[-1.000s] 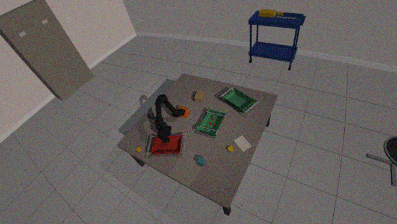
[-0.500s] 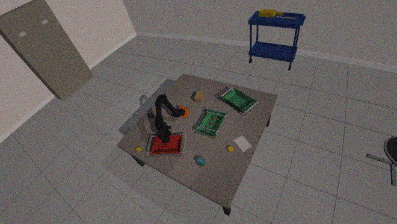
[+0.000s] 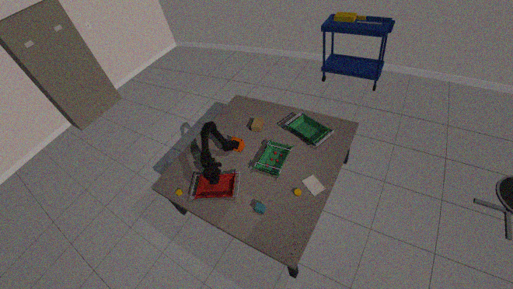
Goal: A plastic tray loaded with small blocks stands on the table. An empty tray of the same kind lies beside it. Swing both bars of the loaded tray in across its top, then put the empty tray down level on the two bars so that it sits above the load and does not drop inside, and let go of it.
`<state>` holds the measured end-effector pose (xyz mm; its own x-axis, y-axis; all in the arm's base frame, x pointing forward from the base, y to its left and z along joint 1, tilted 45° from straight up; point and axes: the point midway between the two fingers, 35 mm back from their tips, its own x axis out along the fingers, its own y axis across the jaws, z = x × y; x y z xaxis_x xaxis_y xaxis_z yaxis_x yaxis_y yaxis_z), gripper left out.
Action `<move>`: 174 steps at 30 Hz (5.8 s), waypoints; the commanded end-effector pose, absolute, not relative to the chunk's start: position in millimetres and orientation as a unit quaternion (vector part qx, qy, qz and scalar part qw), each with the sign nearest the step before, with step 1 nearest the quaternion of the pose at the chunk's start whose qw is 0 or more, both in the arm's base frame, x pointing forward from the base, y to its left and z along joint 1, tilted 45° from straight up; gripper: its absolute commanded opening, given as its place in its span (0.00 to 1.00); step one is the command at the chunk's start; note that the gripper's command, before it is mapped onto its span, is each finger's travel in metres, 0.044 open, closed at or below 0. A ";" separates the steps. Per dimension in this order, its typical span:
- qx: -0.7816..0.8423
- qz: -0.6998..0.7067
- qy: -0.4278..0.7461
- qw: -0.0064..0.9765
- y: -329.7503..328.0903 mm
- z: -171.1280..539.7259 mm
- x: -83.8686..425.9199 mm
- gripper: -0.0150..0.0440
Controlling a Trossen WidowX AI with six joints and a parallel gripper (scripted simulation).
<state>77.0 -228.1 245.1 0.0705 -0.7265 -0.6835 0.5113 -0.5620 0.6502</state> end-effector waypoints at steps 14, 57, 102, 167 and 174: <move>0.573 -0.677 -0.088 0.454 -196.0 274.4 77.6 0.25; 0.574 -0.677 -0.086 0.453 -140.4 316.2 66.7 0.25; 0.552 -0.657 0.057 0.510 -121.0 292.6 178.9 0.25; 0.367 -0.593 0.274 0.662 106.8 161.7 311.7 0.25; 0.340 -0.582 0.286 0.681 137.4 142.3 307.7 0.25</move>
